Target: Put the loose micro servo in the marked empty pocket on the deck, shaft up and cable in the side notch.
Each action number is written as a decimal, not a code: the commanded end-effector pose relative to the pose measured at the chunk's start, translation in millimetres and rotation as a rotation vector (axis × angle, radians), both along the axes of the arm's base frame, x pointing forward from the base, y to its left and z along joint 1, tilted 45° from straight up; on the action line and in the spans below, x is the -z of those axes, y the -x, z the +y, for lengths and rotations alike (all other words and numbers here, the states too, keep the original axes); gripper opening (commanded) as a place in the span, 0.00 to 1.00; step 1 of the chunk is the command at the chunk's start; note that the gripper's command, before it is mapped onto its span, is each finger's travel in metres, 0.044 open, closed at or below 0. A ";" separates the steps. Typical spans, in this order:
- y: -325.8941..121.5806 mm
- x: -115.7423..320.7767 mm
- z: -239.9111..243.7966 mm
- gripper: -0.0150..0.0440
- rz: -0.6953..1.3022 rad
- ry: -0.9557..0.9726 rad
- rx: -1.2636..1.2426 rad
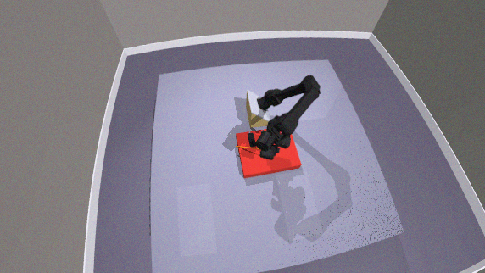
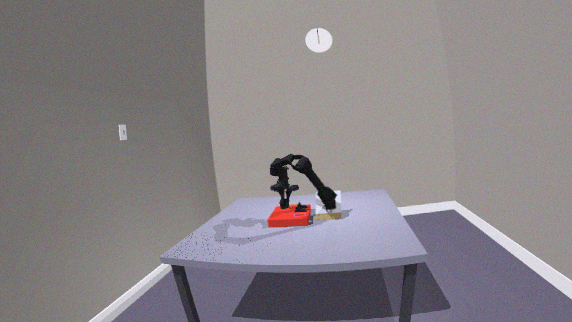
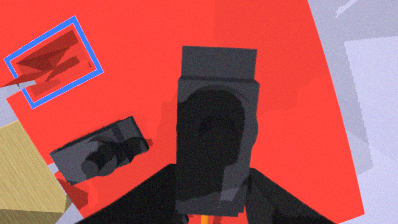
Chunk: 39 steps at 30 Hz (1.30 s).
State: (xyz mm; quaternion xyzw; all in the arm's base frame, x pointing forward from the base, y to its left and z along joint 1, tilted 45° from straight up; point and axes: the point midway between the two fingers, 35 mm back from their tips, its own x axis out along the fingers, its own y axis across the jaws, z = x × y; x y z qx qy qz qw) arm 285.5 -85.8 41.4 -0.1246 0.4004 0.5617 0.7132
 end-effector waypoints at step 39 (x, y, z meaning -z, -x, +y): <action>-1.1 -63.5 62.2 0.25 0.408 -0.027 0.420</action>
